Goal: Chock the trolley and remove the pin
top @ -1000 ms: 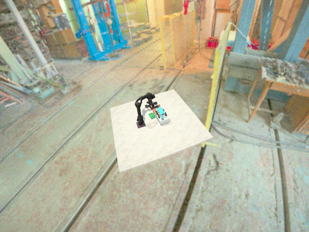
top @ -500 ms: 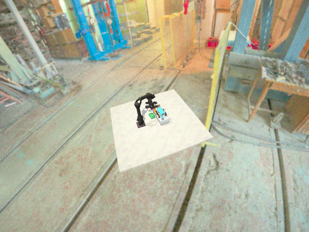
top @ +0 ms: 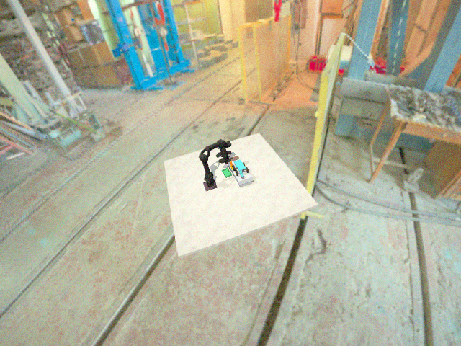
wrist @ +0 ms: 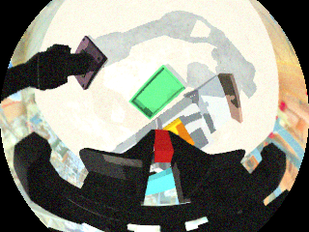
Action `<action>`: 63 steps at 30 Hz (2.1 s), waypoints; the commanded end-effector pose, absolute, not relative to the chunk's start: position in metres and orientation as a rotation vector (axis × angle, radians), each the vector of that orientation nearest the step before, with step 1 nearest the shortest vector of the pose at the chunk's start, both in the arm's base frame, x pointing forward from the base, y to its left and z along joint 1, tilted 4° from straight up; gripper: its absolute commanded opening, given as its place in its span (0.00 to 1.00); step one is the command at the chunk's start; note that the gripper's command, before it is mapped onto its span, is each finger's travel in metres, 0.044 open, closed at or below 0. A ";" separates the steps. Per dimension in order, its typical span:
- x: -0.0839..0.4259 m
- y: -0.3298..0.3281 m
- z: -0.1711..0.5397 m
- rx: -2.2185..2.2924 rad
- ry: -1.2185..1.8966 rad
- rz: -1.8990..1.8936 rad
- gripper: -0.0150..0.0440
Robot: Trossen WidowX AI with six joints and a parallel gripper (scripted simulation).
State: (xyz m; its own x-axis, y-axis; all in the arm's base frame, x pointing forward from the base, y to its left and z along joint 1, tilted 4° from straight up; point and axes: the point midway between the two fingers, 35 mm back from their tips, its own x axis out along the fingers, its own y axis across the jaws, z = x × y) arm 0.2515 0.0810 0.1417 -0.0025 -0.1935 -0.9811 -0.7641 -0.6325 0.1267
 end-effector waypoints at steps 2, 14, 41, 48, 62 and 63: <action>0.252 0.080 0.142 -1.898 0.860 1.785 0.25; 0.252 0.078 0.142 -2.051 0.493 2.067 0.25; 0.236 0.077 0.127 -2.186 0.024 2.289 0.25; 0.232 0.077 0.122 -2.176 0.006 2.283 0.25; 0.230 0.093 0.079 -2.092 -0.161 2.198 0.25; 0.230 0.094 0.077 -2.092 -0.161 2.198 0.25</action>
State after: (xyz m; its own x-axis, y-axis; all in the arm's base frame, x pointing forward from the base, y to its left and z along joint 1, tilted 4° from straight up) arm 0.2306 0.0892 0.0853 -0.0457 0.1383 -0.9893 0.0006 -0.9904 -0.1385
